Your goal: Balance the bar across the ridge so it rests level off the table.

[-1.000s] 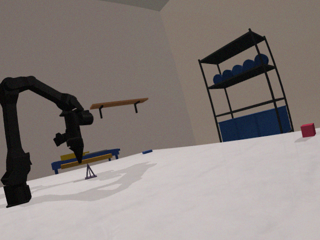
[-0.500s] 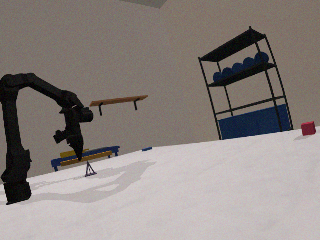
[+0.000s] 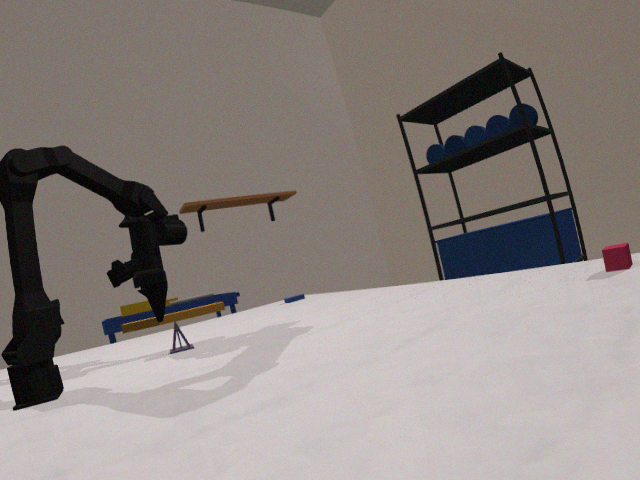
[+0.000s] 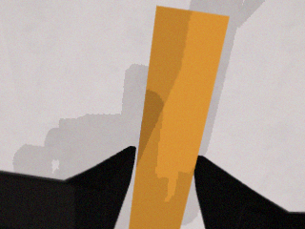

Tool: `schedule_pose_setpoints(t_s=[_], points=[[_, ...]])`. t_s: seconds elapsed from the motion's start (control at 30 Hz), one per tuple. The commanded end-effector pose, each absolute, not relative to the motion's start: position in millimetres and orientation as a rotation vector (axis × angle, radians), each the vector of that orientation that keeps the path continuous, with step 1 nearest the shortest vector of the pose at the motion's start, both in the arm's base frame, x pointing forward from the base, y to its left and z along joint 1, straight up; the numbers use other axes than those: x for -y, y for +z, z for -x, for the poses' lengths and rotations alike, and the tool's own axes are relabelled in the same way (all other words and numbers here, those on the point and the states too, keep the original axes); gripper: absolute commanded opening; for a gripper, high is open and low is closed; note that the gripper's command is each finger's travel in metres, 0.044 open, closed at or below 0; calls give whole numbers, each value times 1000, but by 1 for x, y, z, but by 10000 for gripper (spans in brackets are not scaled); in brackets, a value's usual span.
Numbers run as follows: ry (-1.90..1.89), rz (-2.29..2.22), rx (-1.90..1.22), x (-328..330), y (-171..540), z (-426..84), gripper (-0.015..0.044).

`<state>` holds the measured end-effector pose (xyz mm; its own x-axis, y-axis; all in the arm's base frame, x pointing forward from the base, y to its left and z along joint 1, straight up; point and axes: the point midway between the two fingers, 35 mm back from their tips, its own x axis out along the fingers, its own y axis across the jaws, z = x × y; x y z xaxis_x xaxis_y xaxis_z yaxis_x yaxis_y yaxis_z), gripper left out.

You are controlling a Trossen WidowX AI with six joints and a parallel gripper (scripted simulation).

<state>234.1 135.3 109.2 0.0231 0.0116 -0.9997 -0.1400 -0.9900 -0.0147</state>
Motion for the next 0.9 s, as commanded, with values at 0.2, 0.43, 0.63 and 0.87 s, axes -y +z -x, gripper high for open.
schedule_pose_setpoints(t_s=[0.2,0.43,0.63,0.87], points=[[2118,2166,-137,-135,109,-234,342],[2118,2166,-137,-135,111,-234,440],[2118,2166,-137,-137,171,-237,440],[2119,2166,-137,-134,209,-232,440]])
